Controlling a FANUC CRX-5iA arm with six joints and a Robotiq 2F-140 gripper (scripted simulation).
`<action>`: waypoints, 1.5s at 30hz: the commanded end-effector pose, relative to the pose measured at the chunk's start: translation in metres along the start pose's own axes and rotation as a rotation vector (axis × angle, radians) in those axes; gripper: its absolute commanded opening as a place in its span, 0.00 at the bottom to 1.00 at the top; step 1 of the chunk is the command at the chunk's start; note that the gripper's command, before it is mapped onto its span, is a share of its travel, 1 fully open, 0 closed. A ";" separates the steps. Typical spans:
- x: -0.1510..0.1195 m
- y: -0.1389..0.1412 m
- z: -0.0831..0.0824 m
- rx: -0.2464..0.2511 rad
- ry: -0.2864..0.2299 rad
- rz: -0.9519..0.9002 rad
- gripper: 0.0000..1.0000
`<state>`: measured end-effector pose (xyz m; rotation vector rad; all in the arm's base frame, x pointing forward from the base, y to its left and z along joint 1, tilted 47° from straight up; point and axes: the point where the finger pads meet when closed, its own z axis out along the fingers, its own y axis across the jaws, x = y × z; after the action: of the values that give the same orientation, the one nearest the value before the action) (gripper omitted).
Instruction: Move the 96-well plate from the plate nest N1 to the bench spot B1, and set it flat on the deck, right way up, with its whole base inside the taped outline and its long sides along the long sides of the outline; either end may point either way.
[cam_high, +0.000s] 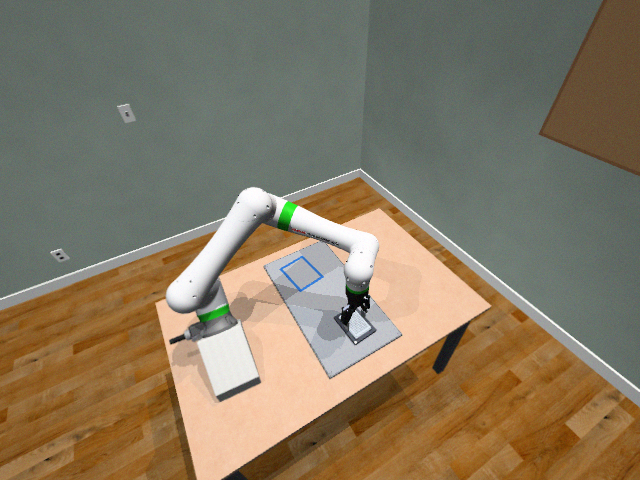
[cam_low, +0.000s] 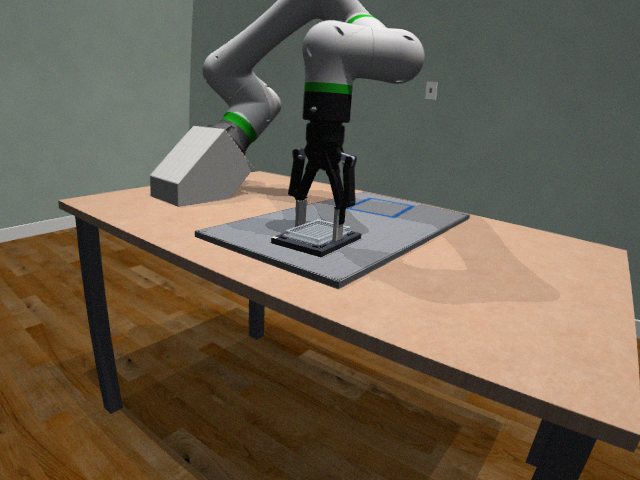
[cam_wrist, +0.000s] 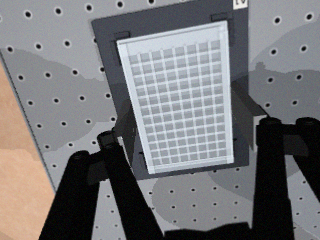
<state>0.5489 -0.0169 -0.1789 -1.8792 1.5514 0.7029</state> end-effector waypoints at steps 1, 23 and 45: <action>0.000 0.000 0.000 0.000 0.000 0.000 0.00; 0.000 0.000 -0.025 0.000 0.000 0.000 0.00; 0.000 0.000 -0.058 0.000 0.000 0.000 0.00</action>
<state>0.5502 -0.0566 -0.1418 -1.8790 1.5515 0.7031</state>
